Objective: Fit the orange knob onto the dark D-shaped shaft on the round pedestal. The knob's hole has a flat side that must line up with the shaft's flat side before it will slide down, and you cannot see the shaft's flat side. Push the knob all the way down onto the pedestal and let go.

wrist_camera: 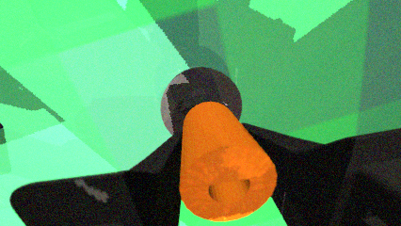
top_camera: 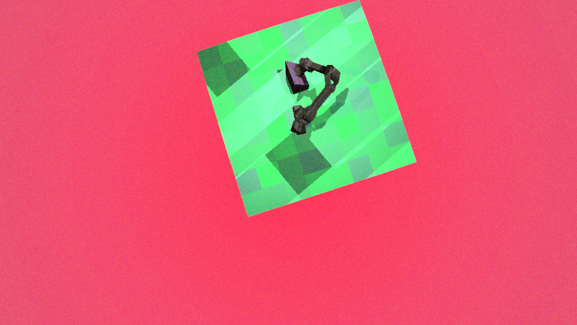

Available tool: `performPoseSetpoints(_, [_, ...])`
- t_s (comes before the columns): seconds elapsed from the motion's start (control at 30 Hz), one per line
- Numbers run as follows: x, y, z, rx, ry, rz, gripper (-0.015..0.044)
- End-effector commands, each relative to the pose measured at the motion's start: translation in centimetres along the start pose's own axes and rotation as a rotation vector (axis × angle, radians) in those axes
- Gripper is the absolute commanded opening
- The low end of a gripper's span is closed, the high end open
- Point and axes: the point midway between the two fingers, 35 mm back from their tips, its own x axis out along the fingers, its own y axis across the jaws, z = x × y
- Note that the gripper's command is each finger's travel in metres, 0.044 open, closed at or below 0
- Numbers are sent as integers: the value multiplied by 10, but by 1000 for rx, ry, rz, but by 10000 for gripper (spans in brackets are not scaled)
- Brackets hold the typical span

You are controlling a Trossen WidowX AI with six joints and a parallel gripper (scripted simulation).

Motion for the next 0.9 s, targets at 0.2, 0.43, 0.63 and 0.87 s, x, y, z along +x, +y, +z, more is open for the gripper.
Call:
performPoseSetpoints(0.2, [-5, 2, 1, -24, -2, -3, 0])
performPoseSetpoints(0.43, [-6, 3, 1, -207, -1, -3, 0])
performPoseSetpoints(0.63, [-4, 2, 0, -207, -1, -3, 0])
performPoseSetpoints(0.87, [-3, 0, -1, -207, -1, -4, 0])
